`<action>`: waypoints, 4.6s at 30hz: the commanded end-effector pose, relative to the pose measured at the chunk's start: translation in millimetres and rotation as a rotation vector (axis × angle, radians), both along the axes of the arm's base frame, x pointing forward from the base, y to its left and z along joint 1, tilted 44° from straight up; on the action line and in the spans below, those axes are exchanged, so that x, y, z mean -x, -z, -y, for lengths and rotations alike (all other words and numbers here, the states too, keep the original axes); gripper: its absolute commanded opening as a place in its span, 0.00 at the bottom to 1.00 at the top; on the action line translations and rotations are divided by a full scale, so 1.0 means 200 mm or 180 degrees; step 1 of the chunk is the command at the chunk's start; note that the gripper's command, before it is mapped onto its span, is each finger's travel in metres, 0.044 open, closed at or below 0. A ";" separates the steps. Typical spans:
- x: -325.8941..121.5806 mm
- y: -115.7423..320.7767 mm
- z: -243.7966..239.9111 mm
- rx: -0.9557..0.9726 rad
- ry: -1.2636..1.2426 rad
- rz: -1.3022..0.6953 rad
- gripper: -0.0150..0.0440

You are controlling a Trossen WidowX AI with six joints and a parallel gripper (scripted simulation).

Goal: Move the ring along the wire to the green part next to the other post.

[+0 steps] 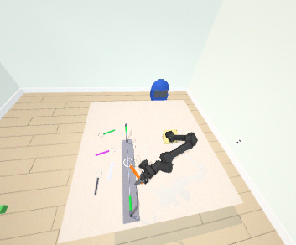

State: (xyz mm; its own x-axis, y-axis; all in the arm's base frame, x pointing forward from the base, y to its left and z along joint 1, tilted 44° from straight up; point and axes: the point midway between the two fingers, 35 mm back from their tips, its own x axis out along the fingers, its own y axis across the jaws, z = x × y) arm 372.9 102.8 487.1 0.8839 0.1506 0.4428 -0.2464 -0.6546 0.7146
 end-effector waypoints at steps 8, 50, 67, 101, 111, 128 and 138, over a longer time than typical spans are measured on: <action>-0.03 0.16 -0.10 0.0737 0.0011 -0.0145 0.00; -0.05 0.73 -0.14 0.3164 0.0079 -0.0547 0.00; -0.04 0.93 -0.04 0.4028 0.0105 -0.0691 0.00; -0.01 1.15 0.15 0.4757 0.0133 -0.0815 0.00; -0.01 1.22 0.22 0.5008 0.0142 -0.0856 0.00; 0.02 1.35 0.42 0.5915 0.0175 -0.1002 0.00; 0.05 1.40 0.60 0.6665 0.0201 -0.1121 0.00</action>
State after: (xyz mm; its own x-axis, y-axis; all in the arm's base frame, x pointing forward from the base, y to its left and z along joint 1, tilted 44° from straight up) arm 364.9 -4.6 210.3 0.8999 0.0902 -0.4267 0.0367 0.9592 0.2802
